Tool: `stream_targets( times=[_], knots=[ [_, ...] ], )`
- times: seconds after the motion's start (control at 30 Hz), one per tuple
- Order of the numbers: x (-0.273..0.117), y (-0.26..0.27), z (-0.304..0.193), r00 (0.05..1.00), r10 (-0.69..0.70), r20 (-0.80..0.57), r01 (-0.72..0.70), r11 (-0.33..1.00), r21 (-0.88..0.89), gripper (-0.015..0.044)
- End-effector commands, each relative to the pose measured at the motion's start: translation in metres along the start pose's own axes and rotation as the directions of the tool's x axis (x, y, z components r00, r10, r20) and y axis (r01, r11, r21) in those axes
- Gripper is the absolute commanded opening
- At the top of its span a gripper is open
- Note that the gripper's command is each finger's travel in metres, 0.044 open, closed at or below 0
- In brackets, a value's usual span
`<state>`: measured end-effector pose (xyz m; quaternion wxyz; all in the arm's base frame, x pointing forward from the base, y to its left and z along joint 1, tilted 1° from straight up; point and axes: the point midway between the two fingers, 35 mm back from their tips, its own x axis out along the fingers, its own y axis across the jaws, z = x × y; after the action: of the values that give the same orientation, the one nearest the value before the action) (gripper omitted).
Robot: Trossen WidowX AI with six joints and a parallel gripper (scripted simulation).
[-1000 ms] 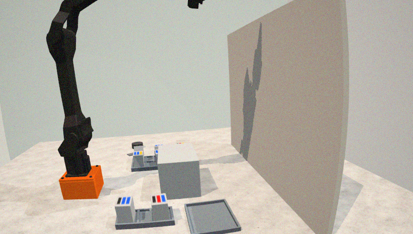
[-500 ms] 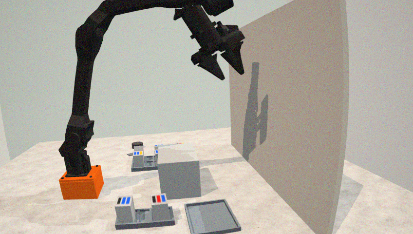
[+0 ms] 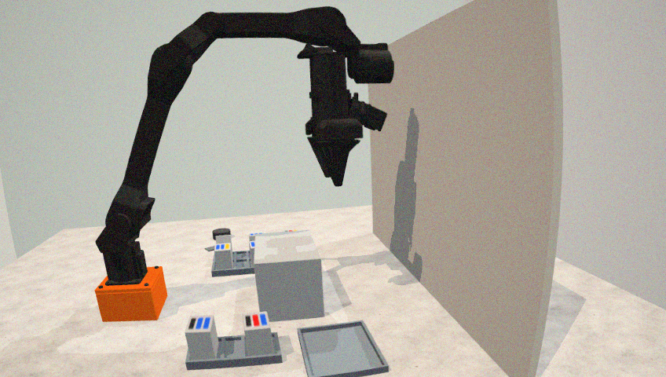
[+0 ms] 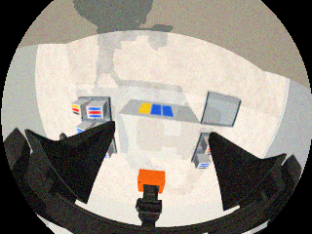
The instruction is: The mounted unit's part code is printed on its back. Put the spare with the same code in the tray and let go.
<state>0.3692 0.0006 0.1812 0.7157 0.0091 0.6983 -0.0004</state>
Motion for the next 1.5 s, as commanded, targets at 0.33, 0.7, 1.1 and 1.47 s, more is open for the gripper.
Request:
stream_targets(
  times=[0.33,0.7,1.1,1.47],
  knots=[
    [-0.001,0.003,-0.002,1.000,-0.004,-0.002,0.004,1.000,-0.009,0.0440],
    [0.030,0.143,-0.115,1.000,0.008,-0.010,-0.013,0.535,-0.845,0.0440],
    [0.061,0.177,-0.210,1.000,0.012,-0.019,-0.018,-0.061,-0.998,0.0440],
    [0.101,0.167,-0.212,1.000,0.011,-0.019,-0.019,-0.061,-0.998,0.0300]
  ],
)
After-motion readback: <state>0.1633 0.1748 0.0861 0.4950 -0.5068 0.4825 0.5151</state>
